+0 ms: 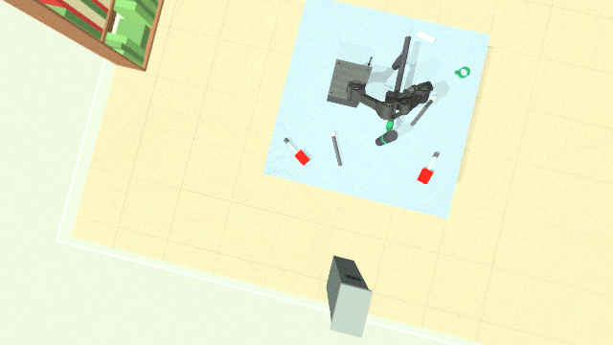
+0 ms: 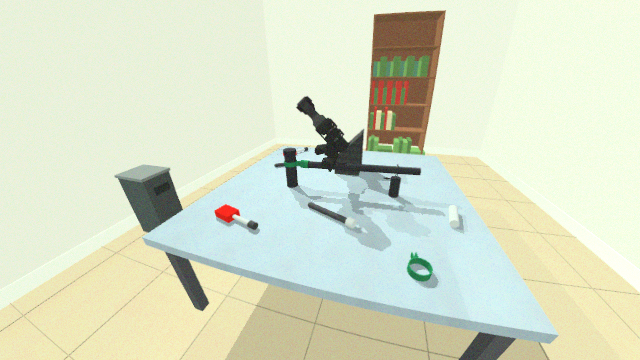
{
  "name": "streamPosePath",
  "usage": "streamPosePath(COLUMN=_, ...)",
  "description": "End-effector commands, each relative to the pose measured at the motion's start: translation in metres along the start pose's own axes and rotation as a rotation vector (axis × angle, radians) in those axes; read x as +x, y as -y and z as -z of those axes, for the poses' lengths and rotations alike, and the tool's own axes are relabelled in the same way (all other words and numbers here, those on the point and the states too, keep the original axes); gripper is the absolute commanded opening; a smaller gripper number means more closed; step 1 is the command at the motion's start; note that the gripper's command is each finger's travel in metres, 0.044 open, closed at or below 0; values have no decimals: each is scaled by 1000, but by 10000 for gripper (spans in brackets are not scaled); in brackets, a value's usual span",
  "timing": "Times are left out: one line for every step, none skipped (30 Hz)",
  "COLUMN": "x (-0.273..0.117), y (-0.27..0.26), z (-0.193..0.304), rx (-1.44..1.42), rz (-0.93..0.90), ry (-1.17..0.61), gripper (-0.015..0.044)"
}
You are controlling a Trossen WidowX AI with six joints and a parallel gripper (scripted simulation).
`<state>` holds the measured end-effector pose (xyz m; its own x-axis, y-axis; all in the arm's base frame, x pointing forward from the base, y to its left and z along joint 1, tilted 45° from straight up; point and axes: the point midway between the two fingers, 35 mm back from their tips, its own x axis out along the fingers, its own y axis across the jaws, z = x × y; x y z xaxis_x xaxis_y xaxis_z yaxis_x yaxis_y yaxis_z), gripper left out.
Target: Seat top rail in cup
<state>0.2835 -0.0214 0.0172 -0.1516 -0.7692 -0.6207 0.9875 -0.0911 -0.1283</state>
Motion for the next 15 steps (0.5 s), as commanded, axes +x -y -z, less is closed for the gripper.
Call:
streamPosePath(x=-2, y=-1, z=-7, rx=3, rz=-9, ry=6, gripper=0)
streamPosePath(x=-2, y=-1, z=-7, rx=3, rz=-9, ry=7, gripper=0)
streamPosePath(x=-3, y=-1, z=-8, rx=3, rz=-9, ry=7, gripper=0)
streamPosePath(x=-3, y=-1, z=-9, rx=3, rz=-9, ry=7, gripper=0)
streamPosePath(x=-3, y=-1, z=-10, rx=3, rz=-9, ry=7, gripper=0)
streamPosePath(x=-2, y=-1, z=-10, rx=3, rz=-9, ry=7, gripper=0)
streamPosePath(x=-2, y=-1, z=-11, rx=3, rz=-9, ry=7, gripper=0)
streamPosePath(x=-2, y=-1, z=-12, rx=3, rz=-9, ry=7, gripper=0)
streamPosePath(x=-2, y=-1, z=-12, rx=3, rz=-9, ry=7, gripper=0)
streamPosePath(x=-2, y=-1, z=-13, rx=3, rz=-9, ry=7, gripper=0)
streamPosePath(x=-2, y=-1, z=-14, rx=3, rz=-9, ry=7, gripper=0)
streamPosePath(x=-2, y=-1, z=-15, rx=3, rz=-9, ry=7, gripper=0)
streamPosePath(x=-2, y=-1, z=-15, rx=3, rz=-9, ry=7, gripper=0)
streamPosePath(x=-2, y=-1, z=-16, rx=3, rz=-9, ry=7, gripper=0)
streamPosePath(x=-2, y=-1, z=-17, rx=3, rz=-9, ry=7, gripper=0)
